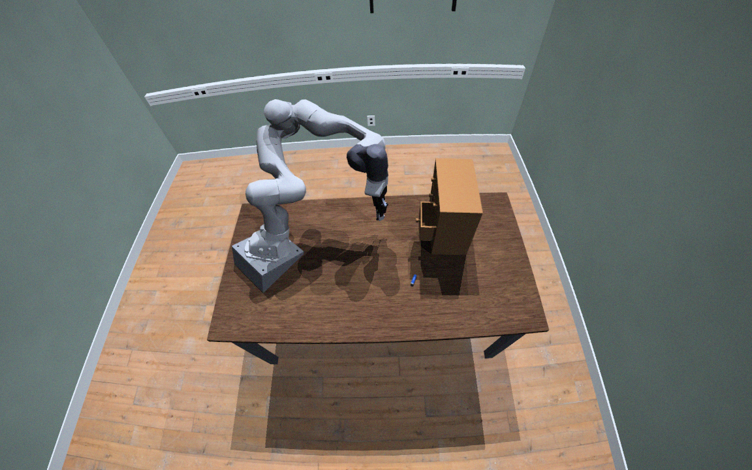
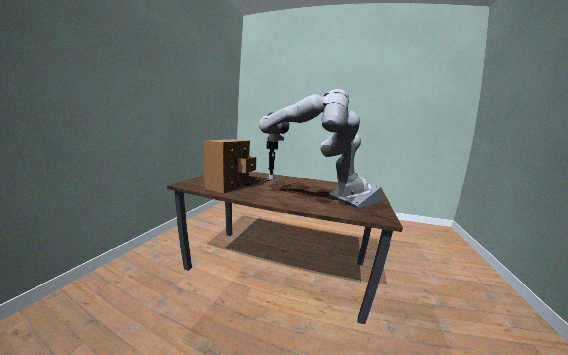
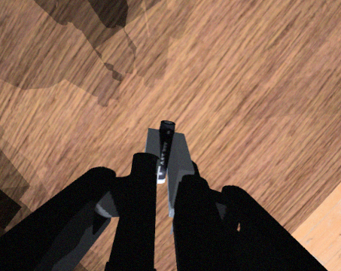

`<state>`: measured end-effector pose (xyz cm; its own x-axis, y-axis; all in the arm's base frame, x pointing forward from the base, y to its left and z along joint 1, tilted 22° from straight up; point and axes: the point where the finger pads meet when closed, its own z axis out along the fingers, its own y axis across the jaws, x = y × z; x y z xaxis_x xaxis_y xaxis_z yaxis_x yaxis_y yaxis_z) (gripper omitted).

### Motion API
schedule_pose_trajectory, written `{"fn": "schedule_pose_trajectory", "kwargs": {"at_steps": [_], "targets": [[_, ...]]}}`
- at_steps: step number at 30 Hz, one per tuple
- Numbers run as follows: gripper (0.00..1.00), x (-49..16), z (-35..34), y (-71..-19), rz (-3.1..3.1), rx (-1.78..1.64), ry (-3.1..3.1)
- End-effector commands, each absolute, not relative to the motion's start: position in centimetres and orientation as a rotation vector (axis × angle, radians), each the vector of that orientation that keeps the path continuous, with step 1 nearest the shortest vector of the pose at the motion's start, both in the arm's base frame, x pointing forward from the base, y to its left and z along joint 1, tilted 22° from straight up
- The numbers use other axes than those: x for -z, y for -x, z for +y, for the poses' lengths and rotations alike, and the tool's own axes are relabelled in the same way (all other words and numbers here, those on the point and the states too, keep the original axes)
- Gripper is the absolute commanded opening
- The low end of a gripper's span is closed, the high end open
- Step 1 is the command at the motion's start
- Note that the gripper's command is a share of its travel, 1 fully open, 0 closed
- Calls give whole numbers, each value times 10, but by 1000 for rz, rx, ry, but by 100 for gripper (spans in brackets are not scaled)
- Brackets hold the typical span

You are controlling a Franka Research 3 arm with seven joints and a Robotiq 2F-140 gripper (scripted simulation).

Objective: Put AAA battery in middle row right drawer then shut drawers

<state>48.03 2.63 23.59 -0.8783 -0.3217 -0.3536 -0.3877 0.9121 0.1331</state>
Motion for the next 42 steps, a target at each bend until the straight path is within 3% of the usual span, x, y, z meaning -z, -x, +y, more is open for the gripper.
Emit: {"fn": "schedule_pose_trajectory", "kwargs": {"at_steps": [1,42], "targets": [[13,-236,26,-484,2780,-320,388],[13,-236,0,-508,2836,-389,-41]]}}
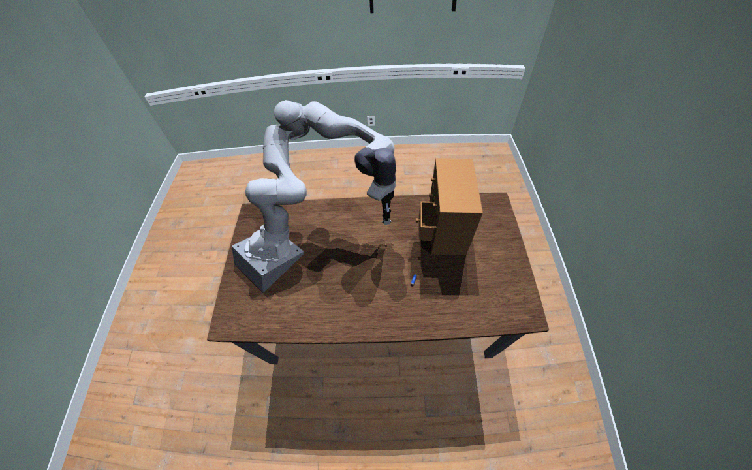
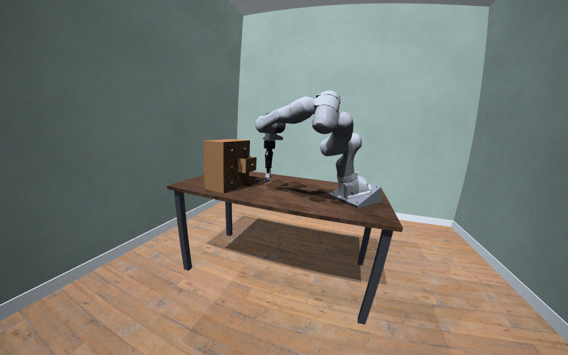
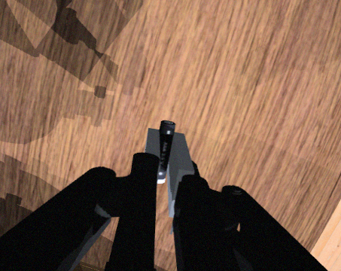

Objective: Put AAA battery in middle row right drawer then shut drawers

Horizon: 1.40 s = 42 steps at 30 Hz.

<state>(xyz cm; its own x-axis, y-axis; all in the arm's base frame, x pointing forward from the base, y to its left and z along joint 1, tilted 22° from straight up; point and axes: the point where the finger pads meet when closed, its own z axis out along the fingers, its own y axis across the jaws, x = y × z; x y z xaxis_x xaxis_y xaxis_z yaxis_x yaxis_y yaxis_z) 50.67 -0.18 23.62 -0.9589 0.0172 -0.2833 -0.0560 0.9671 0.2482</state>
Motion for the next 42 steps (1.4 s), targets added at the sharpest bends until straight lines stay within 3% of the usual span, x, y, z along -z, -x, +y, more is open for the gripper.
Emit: {"fn": "schedule_pose_trajectory", "kwargs": {"at_steps": [1,42], "targets": [[13,-236,0,-509,2837,-391,-50],[13,-236,-11,-519,2842,-419,-243]]}}
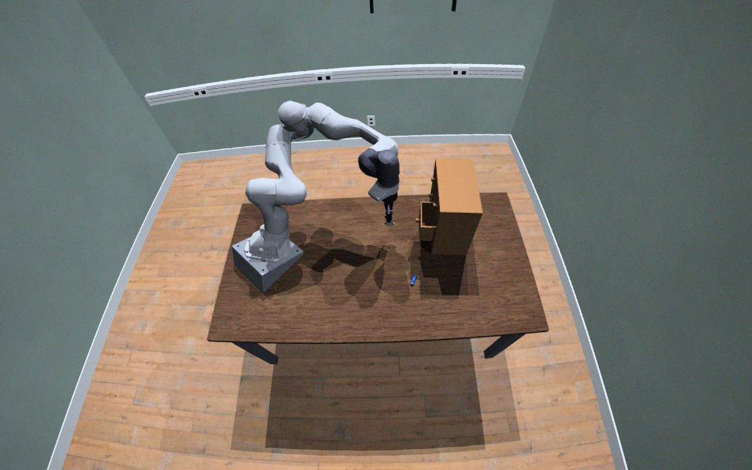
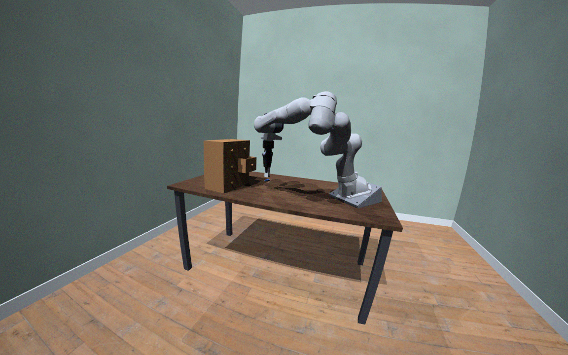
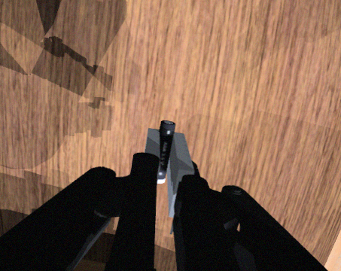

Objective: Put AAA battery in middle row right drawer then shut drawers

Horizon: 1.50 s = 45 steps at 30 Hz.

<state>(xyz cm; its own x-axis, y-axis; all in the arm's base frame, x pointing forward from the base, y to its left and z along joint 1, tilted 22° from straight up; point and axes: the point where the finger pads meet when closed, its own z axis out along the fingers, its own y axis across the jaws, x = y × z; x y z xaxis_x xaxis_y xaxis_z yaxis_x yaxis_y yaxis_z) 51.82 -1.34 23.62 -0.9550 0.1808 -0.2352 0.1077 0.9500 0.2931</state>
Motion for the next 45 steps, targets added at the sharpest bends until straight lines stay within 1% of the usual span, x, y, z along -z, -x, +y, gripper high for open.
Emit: {"fn": "schedule_pose_trajectory", "kwargs": {"at_steps": [1,34,45], "targets": [[13,-236,-12,-520,2842,-419,-245],[13,-237,-13,-520,2842,-422,-263],[13,-247,-15,-518,2844,-420,-264]]}}
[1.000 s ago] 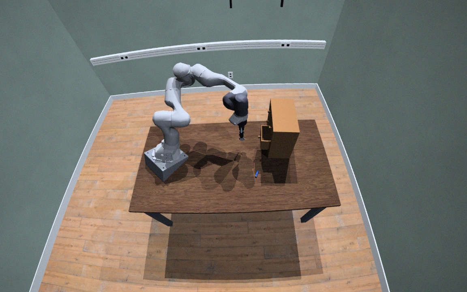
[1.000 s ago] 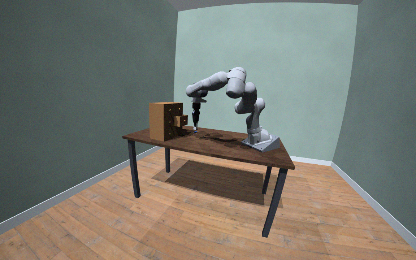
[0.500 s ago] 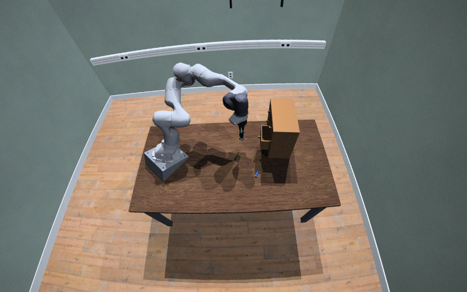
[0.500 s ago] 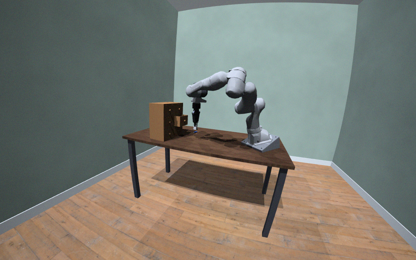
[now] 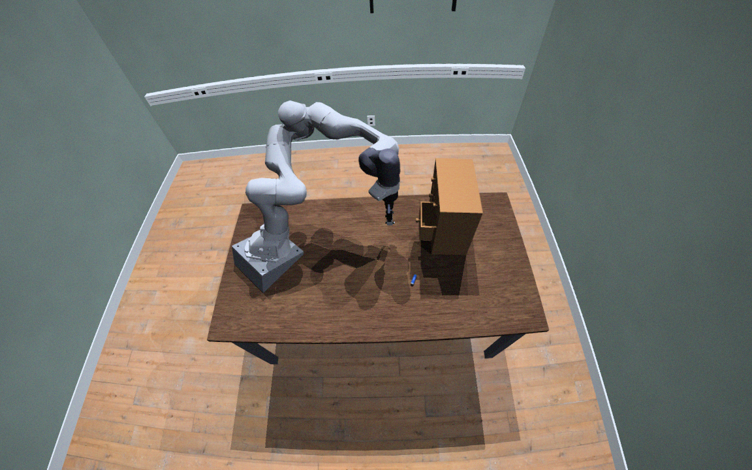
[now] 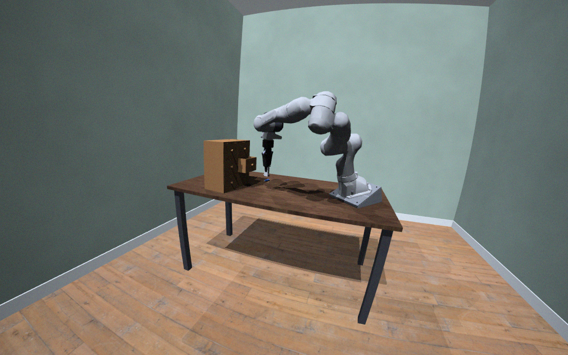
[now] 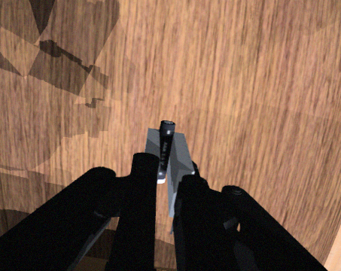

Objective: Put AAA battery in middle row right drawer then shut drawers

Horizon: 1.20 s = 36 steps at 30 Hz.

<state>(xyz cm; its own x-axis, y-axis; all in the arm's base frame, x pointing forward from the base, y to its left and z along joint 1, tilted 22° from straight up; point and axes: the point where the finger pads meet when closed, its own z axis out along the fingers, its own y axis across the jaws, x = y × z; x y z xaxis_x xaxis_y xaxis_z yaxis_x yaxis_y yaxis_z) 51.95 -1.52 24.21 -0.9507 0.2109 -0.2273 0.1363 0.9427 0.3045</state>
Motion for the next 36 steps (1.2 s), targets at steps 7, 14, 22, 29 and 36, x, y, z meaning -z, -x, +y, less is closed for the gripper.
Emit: {"fn": "schedule_pose_trajectory", "kwargs": {"at_steps": [7,14,22,29,36], "targets": [[13,-268,-21,-512,2844,-420,-264],[13,-289,-27,-506,2844,-420,-264],[13,-327,-38,-495,2844,-420,-264],[13,-354,-45,-487,2844,-420,-264],[13,-364,-48,-484,2844,-420,-264]]}}
